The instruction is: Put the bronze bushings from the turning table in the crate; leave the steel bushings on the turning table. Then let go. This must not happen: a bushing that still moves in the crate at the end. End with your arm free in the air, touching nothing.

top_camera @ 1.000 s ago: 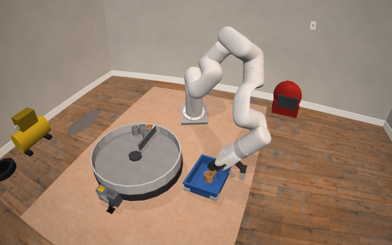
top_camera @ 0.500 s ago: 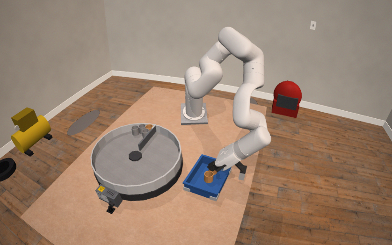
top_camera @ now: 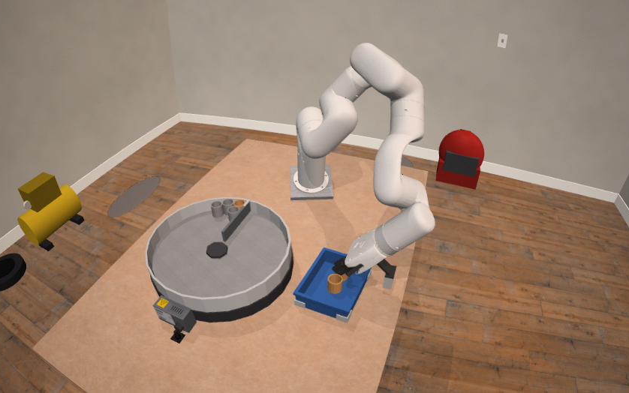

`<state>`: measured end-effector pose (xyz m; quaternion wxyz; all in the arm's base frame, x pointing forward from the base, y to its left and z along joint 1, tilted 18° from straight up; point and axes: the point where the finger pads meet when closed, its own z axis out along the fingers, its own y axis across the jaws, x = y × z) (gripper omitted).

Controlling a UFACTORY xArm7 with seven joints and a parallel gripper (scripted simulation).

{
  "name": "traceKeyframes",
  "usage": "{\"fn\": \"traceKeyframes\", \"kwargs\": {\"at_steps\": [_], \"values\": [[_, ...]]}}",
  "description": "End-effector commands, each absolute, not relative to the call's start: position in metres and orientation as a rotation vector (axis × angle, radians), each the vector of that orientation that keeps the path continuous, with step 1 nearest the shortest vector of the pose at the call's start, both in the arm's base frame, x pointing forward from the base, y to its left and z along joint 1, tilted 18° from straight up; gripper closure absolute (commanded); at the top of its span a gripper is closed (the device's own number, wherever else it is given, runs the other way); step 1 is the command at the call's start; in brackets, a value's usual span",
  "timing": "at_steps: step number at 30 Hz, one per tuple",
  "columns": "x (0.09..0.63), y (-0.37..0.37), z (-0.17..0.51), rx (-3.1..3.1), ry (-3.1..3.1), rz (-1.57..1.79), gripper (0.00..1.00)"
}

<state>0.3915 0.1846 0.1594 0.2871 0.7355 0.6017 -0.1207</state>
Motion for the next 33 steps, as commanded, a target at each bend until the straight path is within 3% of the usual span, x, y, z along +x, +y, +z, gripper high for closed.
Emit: {"fn": "traceKeyframes", "kwargs": {"at_steps": [1,33], "values": [[0.3922,0.1851,0.1605,1.966,1.607,-0.319,0.89],[0.3904,0.1845,0.1662,1.966,1.607,-0.319,0.89]]}}
